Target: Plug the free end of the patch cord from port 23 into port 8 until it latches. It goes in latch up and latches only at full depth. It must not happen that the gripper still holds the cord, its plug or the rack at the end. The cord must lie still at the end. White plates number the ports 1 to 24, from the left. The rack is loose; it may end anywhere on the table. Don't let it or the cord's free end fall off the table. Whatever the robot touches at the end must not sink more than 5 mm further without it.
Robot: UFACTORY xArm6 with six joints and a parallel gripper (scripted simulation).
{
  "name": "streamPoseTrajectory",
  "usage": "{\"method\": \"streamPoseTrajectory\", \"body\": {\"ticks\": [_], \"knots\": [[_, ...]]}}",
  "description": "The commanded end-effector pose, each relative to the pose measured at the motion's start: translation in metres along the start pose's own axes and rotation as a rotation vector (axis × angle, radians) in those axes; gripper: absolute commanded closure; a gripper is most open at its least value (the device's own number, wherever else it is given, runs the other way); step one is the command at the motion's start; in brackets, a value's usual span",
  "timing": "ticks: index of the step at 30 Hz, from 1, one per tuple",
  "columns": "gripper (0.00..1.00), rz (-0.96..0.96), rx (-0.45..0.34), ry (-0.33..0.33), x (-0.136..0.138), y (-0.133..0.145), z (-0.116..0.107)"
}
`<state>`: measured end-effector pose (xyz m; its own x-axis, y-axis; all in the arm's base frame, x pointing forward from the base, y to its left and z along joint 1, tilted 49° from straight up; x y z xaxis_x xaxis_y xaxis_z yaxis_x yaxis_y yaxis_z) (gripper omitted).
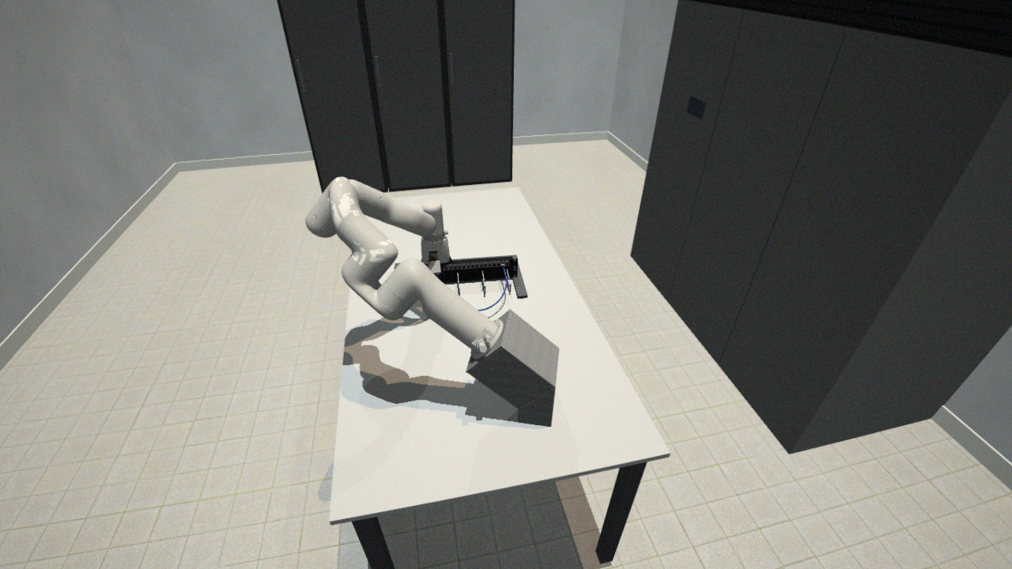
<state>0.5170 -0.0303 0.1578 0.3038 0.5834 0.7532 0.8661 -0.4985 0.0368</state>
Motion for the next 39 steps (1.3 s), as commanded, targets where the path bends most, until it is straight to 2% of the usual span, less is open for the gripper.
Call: {"method": "streamPoseTrajectory", "body": {"ticks": [1,23,39], "knots": [[1.00,0.000,-0.003,0.000,0.000,0.001,-0.001],[1.00,0.000,-0.003,0.000,0.001,0.002,0.000],[1.00,0.002,-0.003,0.000,0.005,0.015,0.012]]}}
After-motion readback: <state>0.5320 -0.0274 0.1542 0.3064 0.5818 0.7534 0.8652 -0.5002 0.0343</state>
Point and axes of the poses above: the point where the finger pads meet when closed, its own z axis out along the fingers, its own x axis across the jaws, y = z × x, the point moved 3 cm from there along -z, back along the fingers, and after that the axes turned 14 degrees about z, right-handed, at the moved point
